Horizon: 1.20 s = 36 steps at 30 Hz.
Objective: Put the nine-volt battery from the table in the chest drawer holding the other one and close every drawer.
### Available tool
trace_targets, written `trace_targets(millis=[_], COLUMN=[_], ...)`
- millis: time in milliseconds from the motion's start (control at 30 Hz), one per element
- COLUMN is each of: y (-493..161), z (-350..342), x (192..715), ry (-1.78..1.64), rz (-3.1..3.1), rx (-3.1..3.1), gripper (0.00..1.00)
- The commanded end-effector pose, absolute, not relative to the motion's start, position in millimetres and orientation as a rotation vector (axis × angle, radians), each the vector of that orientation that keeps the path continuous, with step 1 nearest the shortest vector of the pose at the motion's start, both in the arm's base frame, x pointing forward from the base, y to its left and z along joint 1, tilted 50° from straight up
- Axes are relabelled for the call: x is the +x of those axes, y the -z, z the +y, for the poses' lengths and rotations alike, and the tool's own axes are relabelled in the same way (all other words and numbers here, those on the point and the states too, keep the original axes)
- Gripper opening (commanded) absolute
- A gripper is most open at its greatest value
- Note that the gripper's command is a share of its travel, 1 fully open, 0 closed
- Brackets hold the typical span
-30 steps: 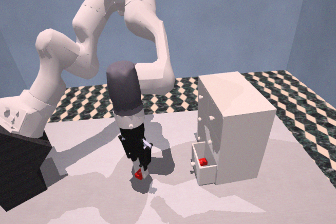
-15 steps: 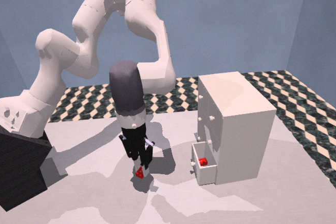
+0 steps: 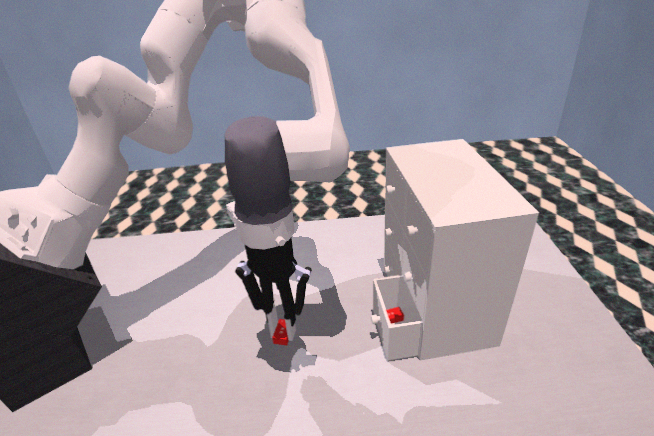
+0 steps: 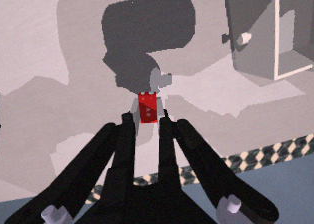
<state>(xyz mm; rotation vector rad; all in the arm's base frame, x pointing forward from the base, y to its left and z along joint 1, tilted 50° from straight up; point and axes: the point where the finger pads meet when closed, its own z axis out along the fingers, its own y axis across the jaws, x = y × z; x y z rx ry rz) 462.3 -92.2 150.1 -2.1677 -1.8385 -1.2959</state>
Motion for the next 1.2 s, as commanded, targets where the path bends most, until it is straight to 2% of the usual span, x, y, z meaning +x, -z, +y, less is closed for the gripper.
trace_targets(millis=[0,600,633,1167], y=[-151,-158,-161,-165], z=[-94,-93,-93,-93], x=[464,470,474,478], ry=[1.345,1.371,1.374,1.369], rz=[-2.051,-2.411,-2.597,-2.779], rx=[-2.058,-1.821,-1.670,-1.499], gripper=[0.14,0.14,0.14,0.14])
